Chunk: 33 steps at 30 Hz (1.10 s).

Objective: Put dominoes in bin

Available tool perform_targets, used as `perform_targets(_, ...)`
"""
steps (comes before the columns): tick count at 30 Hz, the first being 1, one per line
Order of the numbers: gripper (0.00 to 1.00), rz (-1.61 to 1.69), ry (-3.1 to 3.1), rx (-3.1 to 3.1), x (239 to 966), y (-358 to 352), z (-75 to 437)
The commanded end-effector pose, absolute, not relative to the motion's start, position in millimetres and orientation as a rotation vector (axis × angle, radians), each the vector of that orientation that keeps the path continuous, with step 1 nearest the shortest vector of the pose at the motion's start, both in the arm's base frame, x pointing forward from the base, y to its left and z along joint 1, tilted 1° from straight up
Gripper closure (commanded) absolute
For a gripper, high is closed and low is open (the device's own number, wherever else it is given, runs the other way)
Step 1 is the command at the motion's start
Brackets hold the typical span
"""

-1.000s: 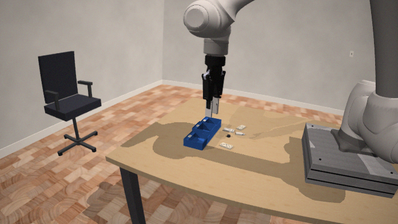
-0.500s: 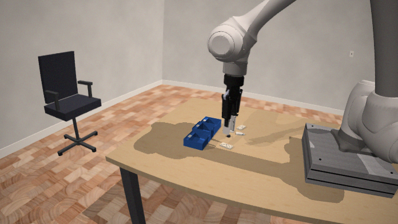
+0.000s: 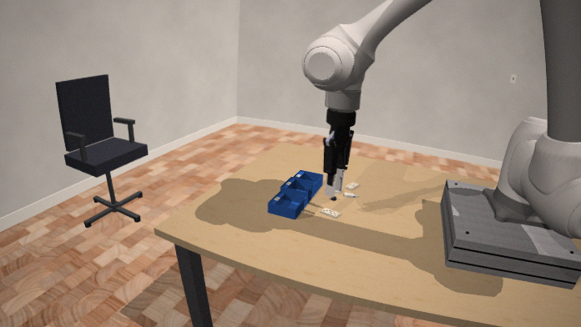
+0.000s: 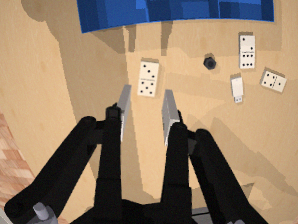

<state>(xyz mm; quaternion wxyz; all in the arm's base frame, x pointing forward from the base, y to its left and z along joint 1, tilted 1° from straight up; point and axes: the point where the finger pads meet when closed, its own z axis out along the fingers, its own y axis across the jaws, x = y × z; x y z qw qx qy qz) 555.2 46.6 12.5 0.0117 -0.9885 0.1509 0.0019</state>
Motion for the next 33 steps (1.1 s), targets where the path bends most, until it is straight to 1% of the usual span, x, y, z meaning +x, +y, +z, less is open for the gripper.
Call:
perform_targets(1,0.75,0.006,0.470,-3.082,555.5,46.6,12.6)
perform_targets(16,0.75,0.006,0.470,-3.082,555.9,46.7,12.6)
perform_targets(28,0.75,0.006,0.470,-3.082,556.1,47.9,-35.4)
perform_targets(33,0.75,0.006,0.470,-3.082,556.1,48.1,-42.4)
